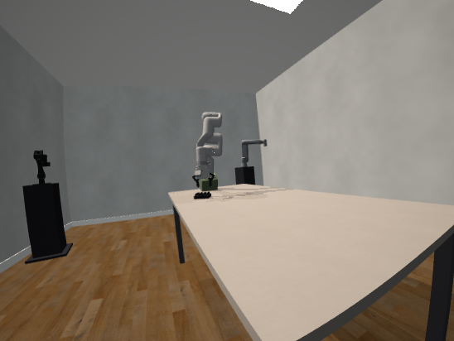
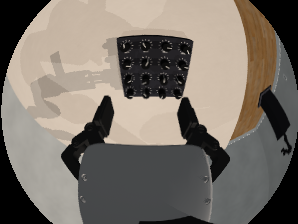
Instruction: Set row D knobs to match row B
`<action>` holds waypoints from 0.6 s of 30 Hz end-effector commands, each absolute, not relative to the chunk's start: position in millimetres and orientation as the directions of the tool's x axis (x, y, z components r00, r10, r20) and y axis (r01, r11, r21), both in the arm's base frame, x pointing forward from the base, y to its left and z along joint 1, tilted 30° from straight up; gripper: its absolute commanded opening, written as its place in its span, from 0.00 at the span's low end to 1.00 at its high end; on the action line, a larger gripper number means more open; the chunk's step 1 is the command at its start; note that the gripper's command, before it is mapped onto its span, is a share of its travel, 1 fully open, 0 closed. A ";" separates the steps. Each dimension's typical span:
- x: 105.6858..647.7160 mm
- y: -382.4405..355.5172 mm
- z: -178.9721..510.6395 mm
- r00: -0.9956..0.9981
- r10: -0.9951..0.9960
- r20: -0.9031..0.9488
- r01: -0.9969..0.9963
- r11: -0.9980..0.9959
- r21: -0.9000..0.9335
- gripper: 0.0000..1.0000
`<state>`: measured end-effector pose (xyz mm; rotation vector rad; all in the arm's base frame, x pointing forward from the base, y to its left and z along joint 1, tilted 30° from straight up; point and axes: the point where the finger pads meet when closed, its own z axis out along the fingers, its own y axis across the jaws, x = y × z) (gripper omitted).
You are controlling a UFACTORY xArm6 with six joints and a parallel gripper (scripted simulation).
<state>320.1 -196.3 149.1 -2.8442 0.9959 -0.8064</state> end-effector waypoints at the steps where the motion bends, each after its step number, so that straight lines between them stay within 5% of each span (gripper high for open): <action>1: 317.1 -193.9 147.7 0.661 -0.587 0.467 -0.576 -0.796 -0.185 1.00; 18: 296.0 -176.9 132.6 0.661 -0.587 0.467 -0.576 -0.796 -0.185 1.00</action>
